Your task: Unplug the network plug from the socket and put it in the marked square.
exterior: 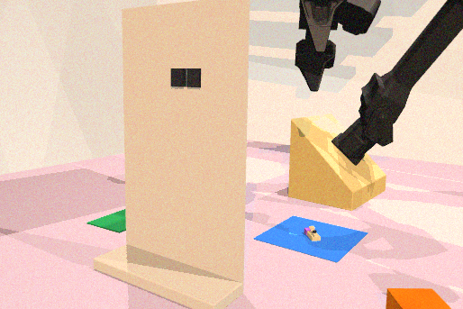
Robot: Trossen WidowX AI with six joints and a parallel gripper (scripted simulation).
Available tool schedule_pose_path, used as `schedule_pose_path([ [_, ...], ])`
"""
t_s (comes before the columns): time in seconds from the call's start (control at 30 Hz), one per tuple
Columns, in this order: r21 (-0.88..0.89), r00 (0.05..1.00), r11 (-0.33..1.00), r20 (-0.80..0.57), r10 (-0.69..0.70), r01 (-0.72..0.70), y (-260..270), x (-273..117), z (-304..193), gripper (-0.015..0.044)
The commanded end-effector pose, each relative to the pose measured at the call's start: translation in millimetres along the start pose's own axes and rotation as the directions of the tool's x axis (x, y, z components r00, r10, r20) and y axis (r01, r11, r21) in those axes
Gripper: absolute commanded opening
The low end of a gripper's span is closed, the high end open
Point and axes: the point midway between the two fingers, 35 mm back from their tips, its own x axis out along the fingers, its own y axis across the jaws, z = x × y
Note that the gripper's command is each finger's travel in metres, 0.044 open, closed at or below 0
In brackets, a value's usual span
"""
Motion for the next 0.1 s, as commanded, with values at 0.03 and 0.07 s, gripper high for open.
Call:
schedule_pose_path([
  [0.03, -0.005, 1.000, 1.000, 0.000, 0.003, -0.003, 0.1, -0.4, 0.2, 0.0440],
  [0.07, -0.005, 1.000, 1.000, 0.000, 0.003, -0.003, 0.1, -0.4, 0.2, 0.0440],
])
